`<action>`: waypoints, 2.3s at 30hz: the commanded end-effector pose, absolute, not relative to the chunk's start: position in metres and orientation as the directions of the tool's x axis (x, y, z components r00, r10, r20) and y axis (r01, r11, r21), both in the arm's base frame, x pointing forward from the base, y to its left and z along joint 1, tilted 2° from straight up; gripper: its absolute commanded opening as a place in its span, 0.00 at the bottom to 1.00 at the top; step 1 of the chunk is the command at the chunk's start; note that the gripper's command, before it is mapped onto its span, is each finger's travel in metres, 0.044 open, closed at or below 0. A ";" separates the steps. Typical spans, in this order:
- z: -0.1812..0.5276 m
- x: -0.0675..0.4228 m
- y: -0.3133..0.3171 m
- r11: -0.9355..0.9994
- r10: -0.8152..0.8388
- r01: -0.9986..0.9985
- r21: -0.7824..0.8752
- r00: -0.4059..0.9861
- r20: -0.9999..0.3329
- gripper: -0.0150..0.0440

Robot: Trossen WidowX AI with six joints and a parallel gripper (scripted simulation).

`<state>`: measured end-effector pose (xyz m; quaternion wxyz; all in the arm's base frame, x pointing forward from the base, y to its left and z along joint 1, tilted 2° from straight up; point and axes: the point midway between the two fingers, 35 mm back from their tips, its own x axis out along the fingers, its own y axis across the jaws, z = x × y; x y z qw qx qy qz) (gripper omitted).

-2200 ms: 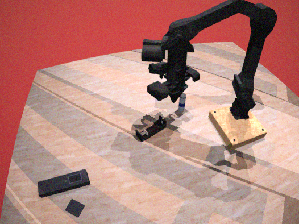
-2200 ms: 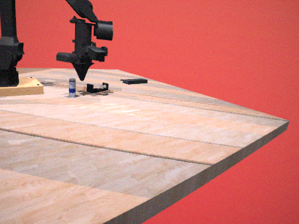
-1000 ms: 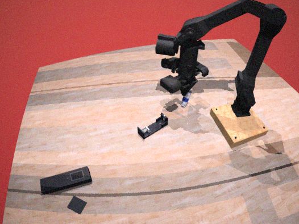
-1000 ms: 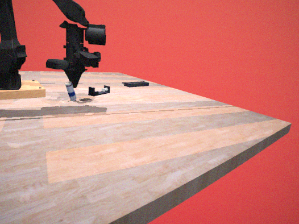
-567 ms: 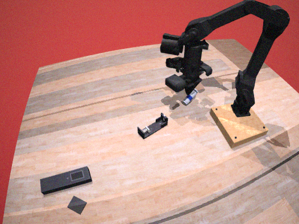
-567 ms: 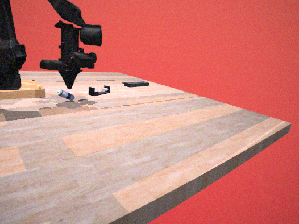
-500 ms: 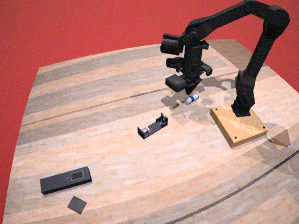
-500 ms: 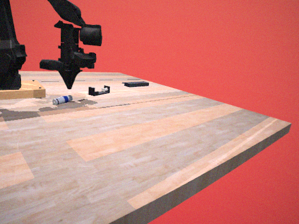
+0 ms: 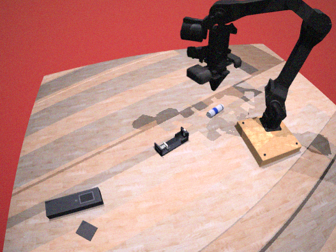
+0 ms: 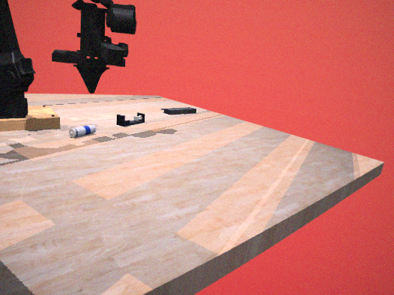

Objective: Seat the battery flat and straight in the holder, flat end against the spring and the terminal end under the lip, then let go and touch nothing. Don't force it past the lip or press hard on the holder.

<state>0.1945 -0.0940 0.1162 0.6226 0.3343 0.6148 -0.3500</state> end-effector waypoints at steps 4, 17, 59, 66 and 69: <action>0.131 0.192 -0.093 0.531 -0.028 0.847 -0.017 -0.002 -1.000 0.25; 0.111 0.189 -0.098 0.817 -0.026 0.577 -0.023 -0.003 -1.000 0.52; 0.047 0.173 -0.110 0.835 -0.030 -0.550 -0.023 -0.004 -1.000 0.66; 0.035 0.173 -0.110 0.835 -0.030 -0.550 -0.023 -0.004 -1.000 0.66; 0.030 0.173 -0.110 0.835 -0.030 -0.550 -0.023 -0.004 -1.000 0.66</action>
